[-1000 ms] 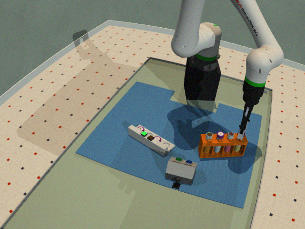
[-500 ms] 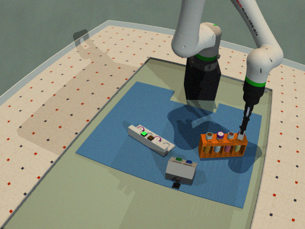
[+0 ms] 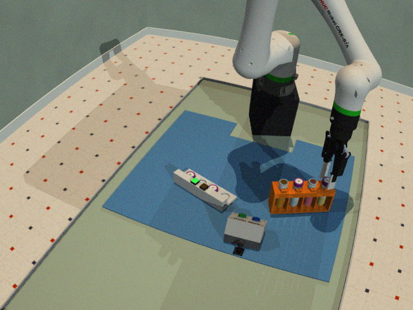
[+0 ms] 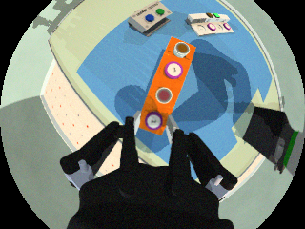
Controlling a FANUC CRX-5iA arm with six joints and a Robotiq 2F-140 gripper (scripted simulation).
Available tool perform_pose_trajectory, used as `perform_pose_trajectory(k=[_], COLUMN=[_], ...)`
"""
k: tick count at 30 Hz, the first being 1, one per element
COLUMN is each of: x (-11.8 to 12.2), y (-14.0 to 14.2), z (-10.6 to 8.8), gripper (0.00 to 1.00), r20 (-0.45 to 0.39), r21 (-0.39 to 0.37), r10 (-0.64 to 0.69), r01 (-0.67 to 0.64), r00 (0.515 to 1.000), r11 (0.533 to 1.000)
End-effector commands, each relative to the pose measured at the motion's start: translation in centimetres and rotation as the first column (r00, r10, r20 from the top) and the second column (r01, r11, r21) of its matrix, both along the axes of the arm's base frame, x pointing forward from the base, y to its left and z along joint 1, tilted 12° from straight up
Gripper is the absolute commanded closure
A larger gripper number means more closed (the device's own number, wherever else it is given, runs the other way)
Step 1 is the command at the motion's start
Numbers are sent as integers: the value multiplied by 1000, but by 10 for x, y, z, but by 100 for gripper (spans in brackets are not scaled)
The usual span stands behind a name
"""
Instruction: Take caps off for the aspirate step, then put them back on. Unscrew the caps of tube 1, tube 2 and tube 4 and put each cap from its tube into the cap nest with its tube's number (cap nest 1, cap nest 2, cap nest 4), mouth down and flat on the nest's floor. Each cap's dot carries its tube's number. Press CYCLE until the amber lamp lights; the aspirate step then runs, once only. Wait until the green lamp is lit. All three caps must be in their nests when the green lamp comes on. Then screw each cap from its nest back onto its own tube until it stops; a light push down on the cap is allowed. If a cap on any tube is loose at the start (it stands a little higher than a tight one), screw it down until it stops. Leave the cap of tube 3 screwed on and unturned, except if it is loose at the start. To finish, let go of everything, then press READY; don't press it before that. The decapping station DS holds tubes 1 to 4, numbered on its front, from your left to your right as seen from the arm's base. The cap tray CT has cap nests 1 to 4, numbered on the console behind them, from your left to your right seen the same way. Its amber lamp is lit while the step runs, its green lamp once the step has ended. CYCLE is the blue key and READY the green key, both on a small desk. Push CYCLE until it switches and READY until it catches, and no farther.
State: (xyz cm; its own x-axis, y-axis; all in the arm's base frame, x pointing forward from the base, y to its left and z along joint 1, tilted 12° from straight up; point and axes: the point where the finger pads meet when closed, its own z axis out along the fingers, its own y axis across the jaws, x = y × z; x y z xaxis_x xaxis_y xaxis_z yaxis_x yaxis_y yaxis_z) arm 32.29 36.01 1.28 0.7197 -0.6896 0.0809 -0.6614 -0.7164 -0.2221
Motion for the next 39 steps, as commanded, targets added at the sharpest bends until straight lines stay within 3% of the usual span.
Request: perform_pose_trajectory(k=[1,10,11,25,31,36,39], x=[0,0,0,0,0,0,0], y=[0,0,0,0,0,0,1], z=[0,0,0,0,0,0,0], gripper=[65,65,100,100,100,100,100], r20=[-15,-12,-12,-12,-37,-70,-78], r21=[-43,-53,-53,-53,4,44,51], r10=[262,306,306,306,19,-221,-268], r01=[-262,-306,-306,-306,-18,225,272], r00=[965,952,952,952,999,973,960], r11=[964,951,951,951,1000,973,961])
